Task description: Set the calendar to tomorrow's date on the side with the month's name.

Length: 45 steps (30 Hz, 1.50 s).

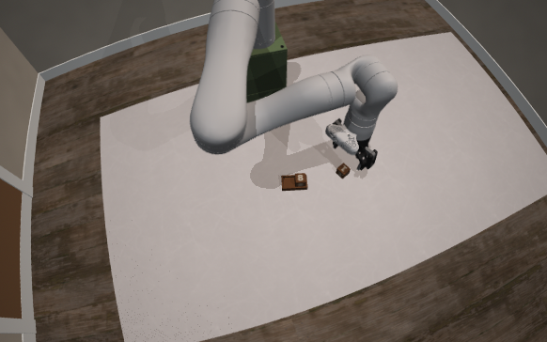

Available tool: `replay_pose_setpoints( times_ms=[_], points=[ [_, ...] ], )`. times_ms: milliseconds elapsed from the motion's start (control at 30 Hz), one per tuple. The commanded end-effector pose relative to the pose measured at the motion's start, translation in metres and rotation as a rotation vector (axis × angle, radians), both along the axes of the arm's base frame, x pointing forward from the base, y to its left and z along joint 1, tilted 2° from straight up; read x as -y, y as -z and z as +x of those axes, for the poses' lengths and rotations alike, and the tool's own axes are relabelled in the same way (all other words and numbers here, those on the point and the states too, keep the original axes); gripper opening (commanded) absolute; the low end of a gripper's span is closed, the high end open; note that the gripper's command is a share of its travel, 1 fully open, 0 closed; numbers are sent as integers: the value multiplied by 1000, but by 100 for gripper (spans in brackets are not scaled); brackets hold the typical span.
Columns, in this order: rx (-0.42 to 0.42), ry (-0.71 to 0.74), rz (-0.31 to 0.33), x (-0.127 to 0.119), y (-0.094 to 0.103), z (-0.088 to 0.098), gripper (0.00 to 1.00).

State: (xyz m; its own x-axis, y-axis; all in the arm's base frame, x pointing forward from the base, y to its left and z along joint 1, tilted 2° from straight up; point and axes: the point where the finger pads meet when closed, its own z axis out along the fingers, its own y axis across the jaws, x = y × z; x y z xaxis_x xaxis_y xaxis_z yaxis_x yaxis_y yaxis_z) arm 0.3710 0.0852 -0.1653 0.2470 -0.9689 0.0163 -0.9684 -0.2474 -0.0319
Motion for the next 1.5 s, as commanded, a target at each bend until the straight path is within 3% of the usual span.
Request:
replay_pose_setpoints(
  times_ms=[0, 100, 133, 1467],
  points=[
    [1, 1, 0, 0, 0, 0, 100],
    [1, 1, 0, 0, 0, 0, 100],
    [1, 1, 0, 0, 0, 0, 46],
    [1, 1, 0, 0, 0, 1, 46]
  ],
)
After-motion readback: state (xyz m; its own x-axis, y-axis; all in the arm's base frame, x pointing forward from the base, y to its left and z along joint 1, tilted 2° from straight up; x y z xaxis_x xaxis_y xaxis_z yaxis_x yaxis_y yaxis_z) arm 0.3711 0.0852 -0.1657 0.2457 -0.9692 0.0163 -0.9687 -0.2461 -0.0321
